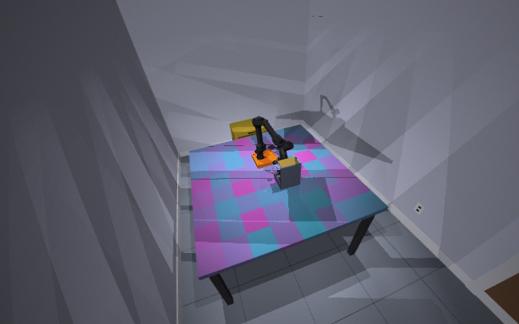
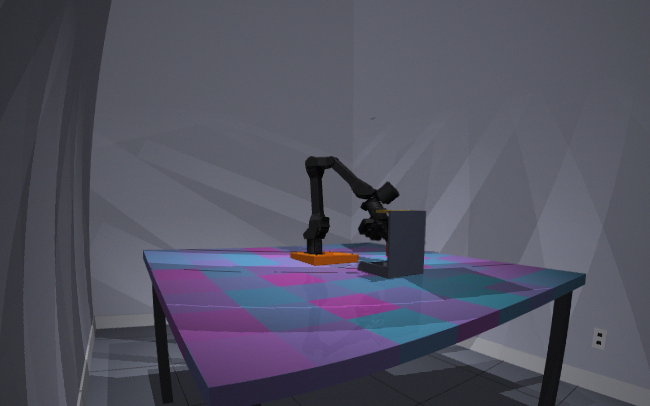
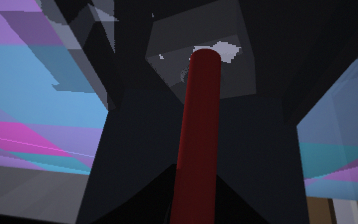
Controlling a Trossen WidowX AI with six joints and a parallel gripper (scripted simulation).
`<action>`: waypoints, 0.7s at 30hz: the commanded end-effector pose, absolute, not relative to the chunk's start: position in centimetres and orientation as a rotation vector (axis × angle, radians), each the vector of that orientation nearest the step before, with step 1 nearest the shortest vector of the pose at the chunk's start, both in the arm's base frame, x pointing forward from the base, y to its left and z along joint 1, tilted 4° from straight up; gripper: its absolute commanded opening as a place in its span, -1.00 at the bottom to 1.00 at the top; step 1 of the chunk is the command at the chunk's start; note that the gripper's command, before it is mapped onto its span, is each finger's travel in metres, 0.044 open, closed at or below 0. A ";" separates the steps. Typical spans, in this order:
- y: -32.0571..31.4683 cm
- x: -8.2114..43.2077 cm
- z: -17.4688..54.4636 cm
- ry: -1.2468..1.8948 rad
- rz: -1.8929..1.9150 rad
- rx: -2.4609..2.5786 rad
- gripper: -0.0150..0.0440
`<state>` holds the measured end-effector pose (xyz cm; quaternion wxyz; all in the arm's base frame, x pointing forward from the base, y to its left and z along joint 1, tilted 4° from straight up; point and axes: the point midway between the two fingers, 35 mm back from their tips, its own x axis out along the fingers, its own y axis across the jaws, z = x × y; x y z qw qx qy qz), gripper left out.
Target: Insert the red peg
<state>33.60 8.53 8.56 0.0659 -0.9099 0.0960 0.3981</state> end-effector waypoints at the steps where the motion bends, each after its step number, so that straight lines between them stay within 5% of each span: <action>1: 8.5 33.9 8.3 0.285 1.212 -2.746 -0.49; 21: 8.3 35.2 8.3 0.285 1.210 -2.747 -0.49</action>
